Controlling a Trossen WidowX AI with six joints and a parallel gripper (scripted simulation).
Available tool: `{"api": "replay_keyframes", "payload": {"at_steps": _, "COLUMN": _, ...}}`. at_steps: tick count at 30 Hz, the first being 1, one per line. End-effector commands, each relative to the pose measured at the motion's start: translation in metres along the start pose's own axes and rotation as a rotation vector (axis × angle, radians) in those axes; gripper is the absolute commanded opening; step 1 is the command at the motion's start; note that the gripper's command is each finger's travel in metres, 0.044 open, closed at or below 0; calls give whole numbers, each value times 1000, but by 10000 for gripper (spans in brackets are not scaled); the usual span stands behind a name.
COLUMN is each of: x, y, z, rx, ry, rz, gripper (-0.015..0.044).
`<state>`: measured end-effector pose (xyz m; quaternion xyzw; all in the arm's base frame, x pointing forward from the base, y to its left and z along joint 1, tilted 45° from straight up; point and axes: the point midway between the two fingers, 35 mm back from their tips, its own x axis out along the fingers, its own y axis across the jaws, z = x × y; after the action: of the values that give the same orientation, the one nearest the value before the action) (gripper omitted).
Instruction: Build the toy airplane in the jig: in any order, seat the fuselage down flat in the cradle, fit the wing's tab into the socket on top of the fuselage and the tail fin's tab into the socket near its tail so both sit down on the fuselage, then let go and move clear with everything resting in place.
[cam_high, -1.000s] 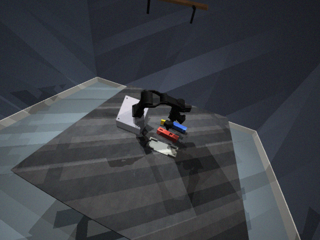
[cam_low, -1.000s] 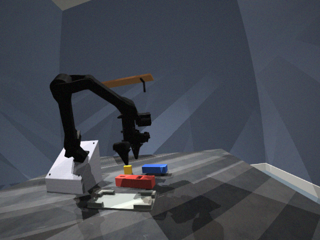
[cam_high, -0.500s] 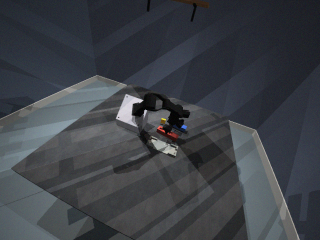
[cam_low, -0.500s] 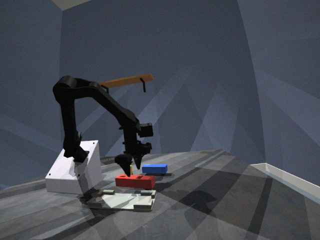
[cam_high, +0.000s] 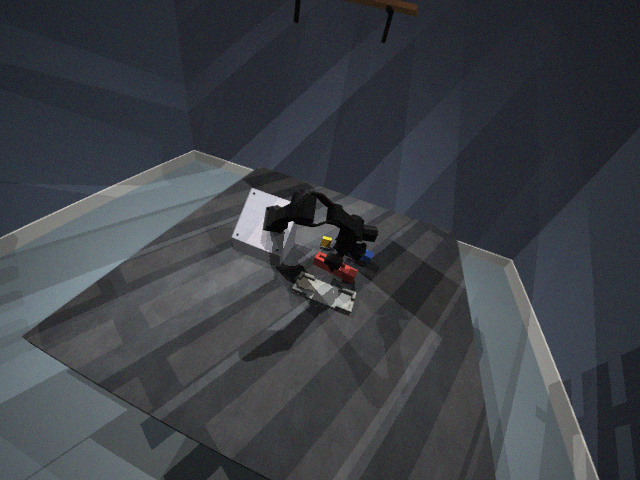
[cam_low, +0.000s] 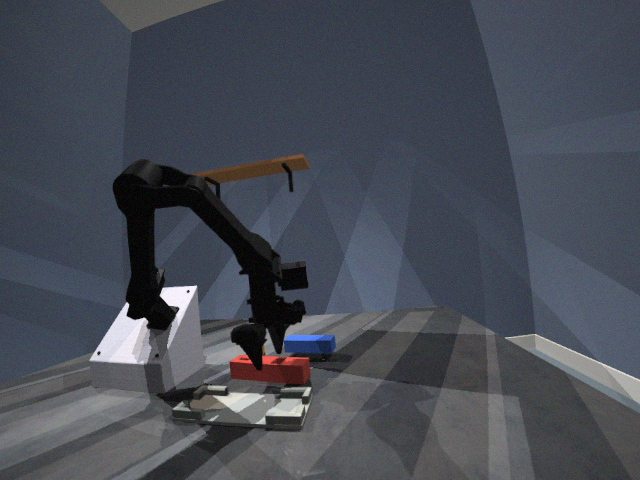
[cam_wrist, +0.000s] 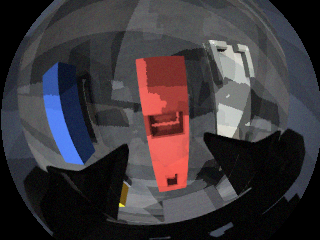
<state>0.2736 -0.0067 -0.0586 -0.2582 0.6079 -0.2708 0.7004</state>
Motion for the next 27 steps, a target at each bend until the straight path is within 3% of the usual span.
{"api": "replay_keyframes", "payload": {"at_steps": 1, "x": 8, "y": -1, "z": -2, "rx": -9, "ry": 3, "rz": -8, "gripper": 440}}
{"api": "replay_keyframes", "payload": {"at_steps": 17, "x": 30, "y": -2, "z": -4, "rx": -9, "ry": 3, "rz": -12, "gripper": 440}}
{"api": "replay_keyframes", "payload": {"at_steps": 27, "x": 30, "y": -2, "z": -4, "rx": -9, "ry": 3, "rz": -12, "gripper": 197}}
